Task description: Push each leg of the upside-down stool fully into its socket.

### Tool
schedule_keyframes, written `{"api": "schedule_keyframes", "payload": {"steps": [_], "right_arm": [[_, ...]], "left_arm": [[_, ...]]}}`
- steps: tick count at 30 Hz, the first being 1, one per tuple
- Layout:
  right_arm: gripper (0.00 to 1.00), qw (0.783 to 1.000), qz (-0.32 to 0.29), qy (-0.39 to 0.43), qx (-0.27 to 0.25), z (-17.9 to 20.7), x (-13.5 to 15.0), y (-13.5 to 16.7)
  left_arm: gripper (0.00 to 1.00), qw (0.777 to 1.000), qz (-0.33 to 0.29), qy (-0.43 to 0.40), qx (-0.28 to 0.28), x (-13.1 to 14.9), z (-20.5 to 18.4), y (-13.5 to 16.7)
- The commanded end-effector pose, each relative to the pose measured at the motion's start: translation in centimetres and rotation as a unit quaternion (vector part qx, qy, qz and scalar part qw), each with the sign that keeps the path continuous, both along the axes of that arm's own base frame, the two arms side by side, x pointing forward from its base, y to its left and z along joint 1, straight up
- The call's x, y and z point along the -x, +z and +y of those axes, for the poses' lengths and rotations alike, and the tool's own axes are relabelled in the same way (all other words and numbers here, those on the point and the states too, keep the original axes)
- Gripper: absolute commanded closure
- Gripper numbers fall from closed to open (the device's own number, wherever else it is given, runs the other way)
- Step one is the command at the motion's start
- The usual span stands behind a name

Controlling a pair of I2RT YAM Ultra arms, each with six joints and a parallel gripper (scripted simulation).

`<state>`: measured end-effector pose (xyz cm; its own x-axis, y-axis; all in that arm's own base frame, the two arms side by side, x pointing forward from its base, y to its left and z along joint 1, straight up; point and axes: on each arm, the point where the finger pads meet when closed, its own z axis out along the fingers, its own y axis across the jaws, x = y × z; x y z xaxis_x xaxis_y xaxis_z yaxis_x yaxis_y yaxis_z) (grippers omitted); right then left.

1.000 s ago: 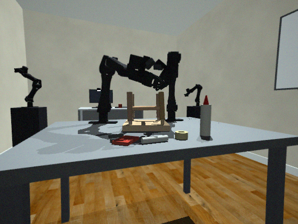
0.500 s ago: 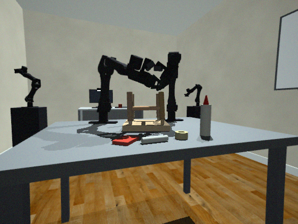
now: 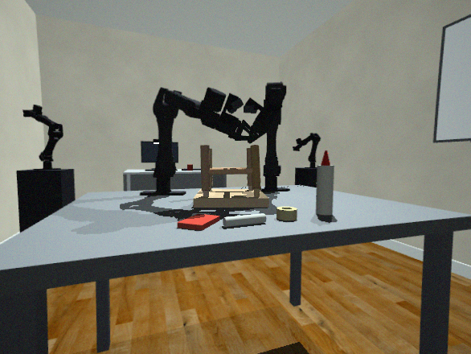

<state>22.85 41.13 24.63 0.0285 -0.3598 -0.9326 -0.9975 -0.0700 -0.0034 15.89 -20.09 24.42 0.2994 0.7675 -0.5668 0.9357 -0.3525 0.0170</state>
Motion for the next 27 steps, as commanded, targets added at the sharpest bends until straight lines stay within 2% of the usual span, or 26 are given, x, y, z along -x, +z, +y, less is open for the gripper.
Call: {"api": "schedule_keyframes", "payload": {"steps": [1,3,4,6,27], "right_arm": [[0.31,1.0,-0.01,-0.011,-0.012,-0.5,-0.4,1.8],[0.31,1.0,-0.013,-0.001,-0.016,-0.1,0.5,2.2],[0.31,1.0,-0.011,0.003,-0.018,-0.1,0.6,2.2],[0.31,1.0,-0.011,0.004,-0.018,-0.1,0.6,2.2],[0.31,1.0,-0.012,0.004,-0.018,-0.1,0.6,2.2]], "left_arm": [[0.31,1.0,0.012,0.004,0.005,0.3,-0.1,0.6],[0.31,1.0,-0.007,0.004,0.016,0.7,0.0,1.6],[0.31,1.0,0.017,0.004,0.002,1.4,0.4,0.1],[0.31,1.0,0.02,0.004,0.0,1.3,0.4,-0.2],[0.31,1.0,0.004,-0.001,0.009,0.8,-0.1,-3.2]]}}
